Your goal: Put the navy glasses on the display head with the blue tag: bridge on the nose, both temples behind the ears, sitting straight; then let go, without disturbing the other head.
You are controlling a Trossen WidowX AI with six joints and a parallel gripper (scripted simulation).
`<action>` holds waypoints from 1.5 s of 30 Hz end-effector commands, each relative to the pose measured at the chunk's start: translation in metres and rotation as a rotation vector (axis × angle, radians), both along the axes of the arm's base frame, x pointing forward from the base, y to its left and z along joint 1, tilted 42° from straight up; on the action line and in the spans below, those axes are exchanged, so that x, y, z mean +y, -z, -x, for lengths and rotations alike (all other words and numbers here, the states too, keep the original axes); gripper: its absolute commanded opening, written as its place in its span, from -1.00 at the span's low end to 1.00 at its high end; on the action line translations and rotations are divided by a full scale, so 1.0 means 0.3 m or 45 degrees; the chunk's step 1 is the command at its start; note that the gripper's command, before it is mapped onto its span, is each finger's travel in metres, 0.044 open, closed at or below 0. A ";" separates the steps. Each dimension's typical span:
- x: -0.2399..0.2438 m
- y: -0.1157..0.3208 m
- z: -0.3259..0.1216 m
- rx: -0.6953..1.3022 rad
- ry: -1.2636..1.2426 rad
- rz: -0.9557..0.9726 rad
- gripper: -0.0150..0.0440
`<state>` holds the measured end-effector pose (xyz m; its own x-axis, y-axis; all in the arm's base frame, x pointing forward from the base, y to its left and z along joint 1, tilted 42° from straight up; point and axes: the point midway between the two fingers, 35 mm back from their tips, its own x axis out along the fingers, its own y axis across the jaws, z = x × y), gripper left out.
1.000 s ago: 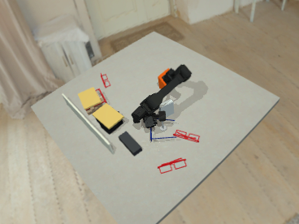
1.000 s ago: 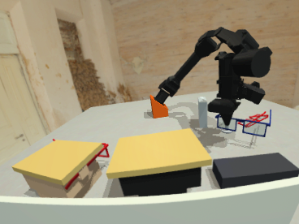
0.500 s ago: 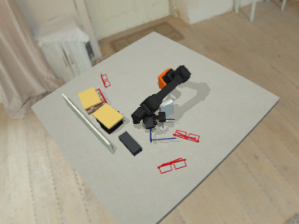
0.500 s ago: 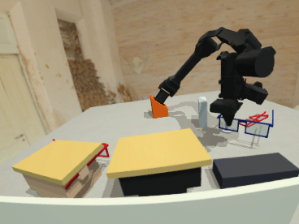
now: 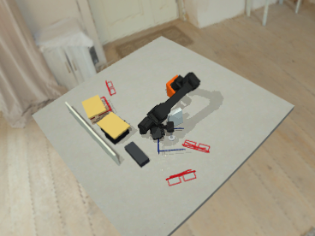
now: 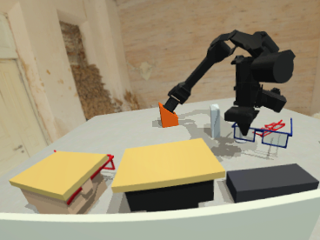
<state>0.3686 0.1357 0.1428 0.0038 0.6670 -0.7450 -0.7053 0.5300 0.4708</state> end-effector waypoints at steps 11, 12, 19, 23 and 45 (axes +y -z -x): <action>0.000 -0.009 -0.004 -0.006 0.005 -0.005 -0.49; -0.001 -0.008 -0.002 -0.006 0.005 -0.005 -0.49; -0.002 -0.007 0.000 -0.006 0.005 -0.005 -0.49; -0.004 -0.005 0.002 -0.006 0.005 -0.005 -0.49; -0.071 -0.046 0.018 -0.005 0.005 -0.001 -0.49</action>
<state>0.3606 0.1236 0.1454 -0.0014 0.6649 -0.7469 -0.7000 0.5328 0.4756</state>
